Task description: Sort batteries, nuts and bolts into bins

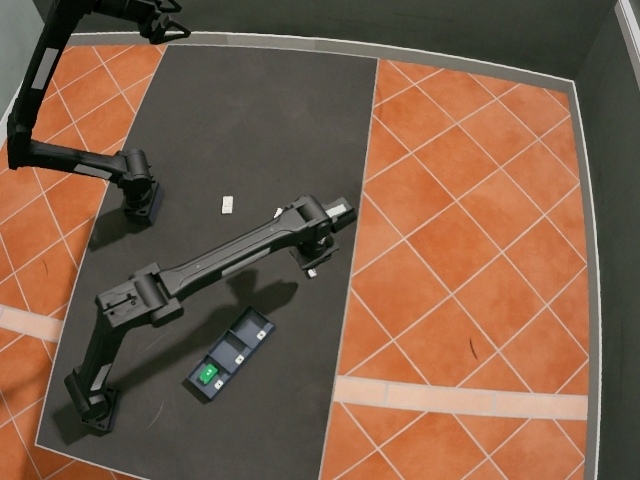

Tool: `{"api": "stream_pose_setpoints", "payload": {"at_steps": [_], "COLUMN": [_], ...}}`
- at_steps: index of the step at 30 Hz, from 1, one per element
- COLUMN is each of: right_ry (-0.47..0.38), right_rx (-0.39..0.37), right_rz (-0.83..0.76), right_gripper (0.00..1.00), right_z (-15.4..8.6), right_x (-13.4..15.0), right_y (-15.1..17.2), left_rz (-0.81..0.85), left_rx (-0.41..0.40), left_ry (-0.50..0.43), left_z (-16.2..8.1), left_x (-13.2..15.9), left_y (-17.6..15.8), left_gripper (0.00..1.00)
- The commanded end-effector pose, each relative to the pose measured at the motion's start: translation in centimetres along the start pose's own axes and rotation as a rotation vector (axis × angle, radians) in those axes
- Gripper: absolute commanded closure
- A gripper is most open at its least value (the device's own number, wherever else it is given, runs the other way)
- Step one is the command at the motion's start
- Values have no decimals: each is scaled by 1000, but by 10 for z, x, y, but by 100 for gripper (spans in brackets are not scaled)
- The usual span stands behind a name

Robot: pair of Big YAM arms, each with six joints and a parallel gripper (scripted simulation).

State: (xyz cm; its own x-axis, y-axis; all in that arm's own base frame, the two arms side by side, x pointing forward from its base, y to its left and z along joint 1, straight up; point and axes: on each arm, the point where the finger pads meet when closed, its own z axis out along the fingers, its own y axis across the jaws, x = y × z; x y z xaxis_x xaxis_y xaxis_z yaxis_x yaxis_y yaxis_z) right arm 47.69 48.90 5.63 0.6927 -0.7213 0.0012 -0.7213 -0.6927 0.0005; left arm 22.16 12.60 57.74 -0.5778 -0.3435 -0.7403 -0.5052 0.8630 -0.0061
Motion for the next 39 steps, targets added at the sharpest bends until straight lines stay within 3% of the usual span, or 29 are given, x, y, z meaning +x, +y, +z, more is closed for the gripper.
{"api": "stream_pose_setpoints", "payload": {"at_steps": [1,3,18,39], "right_ry": [-3,-3,-2,-1], "right_rx": [48,48,44,39], "right_rz": [6,6,6,6], "right_gripper": [89,89,89,89], "right_z": [-15,-15,-10,-4], "right_x": [16,16,31,49], "right_y": [11,11,100,201], "left_rz": [9,9,9,9], "left_rx": [1,1,1,1], "left_ry": [-53,-53,-53,-53], "left_z": [-26,-26,-26,-26], "left_x": [-11,-11,-11,-11], "left_y": [1,1,1,1], "left_gripper": [0,0,0,0]}}
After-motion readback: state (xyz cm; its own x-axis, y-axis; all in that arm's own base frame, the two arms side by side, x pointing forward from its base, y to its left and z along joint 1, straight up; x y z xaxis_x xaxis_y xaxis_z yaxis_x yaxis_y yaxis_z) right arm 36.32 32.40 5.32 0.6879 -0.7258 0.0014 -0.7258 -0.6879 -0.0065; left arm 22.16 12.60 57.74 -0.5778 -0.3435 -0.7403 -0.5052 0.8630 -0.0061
